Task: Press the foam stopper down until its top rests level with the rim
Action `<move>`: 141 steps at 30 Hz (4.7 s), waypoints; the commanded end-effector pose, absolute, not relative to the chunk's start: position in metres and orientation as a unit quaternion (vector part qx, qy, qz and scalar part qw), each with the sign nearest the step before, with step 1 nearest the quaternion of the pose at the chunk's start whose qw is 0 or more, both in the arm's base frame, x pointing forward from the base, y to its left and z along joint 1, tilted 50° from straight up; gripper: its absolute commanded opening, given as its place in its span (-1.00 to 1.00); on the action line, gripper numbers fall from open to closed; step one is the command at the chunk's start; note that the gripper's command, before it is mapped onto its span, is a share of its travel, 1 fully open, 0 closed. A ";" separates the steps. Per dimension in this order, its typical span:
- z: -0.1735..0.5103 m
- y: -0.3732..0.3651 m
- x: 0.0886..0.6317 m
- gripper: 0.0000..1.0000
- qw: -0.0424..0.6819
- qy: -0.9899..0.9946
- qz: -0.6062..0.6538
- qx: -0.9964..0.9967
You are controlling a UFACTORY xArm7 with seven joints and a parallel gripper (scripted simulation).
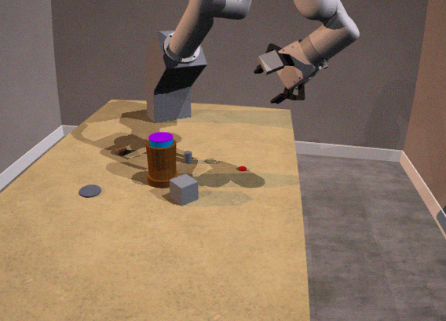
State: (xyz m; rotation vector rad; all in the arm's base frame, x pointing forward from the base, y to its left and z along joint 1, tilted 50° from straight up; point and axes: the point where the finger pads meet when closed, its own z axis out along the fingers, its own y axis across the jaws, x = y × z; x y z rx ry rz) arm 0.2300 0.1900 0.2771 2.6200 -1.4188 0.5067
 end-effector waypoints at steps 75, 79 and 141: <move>0.187 -0.038 0.351 -1.00 -0.351 -0.915 -0.198 -0.023; 0.184 -0.045 0.355 -1.00 -0.360 -0.907 -0.209 -0.060; 0.182 -0.051 0.358 -1.00 -0.364 -0.902 -0.215 -0.086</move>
